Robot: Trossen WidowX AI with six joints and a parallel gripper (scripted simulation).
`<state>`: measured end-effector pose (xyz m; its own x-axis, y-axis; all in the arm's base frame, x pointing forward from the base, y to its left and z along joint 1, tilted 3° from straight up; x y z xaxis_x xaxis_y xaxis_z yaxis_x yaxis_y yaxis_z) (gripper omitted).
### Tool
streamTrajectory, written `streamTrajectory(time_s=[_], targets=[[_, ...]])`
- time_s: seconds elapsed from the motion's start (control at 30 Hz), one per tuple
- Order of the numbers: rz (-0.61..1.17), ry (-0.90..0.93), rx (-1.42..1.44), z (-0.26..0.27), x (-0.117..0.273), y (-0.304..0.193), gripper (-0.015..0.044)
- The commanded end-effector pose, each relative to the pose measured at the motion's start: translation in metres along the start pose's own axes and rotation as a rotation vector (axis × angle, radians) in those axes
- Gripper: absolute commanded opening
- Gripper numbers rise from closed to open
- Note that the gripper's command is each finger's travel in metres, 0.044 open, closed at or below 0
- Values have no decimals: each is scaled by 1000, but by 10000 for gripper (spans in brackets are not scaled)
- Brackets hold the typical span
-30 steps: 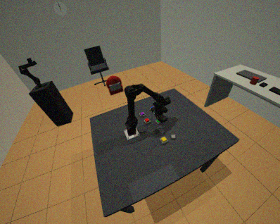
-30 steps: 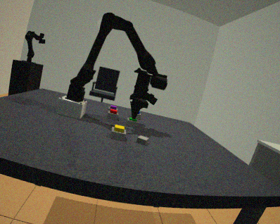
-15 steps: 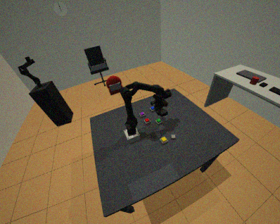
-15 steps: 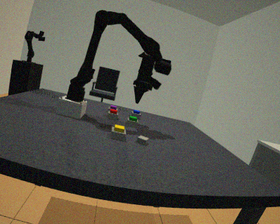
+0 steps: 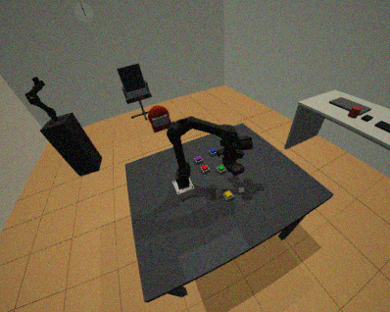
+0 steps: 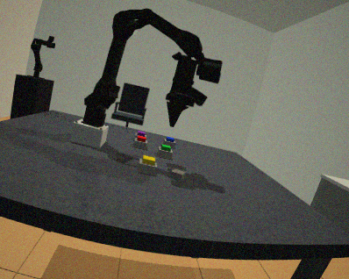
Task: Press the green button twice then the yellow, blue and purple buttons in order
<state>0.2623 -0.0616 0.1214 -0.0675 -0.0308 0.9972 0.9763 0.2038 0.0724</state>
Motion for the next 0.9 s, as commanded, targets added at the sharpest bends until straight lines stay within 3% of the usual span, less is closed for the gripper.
streamTrajectory(time_s=[0.0,0.13,0.27,0.43,0.87], targets=[[10,1,4,-37,-1,-25,20],[18,-4,5,-71,0,-54,20],[18,-4,5,-73,-2,-55,20],[18,-4,5,-73,-59,-56,20],[18,-4,5,-73,-75,-56,20]])
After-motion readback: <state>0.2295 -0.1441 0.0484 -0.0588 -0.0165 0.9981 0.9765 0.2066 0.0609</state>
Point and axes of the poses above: the point midway between the two fingers, 35 mm back from their tips, its own x axis back along the fingers, its own z axis across the jaws, y = z × x, the point moved 1 cm from there along x, back along the fingers, and after that the axes turned 5 degrees about x, right-handed, at the moved point
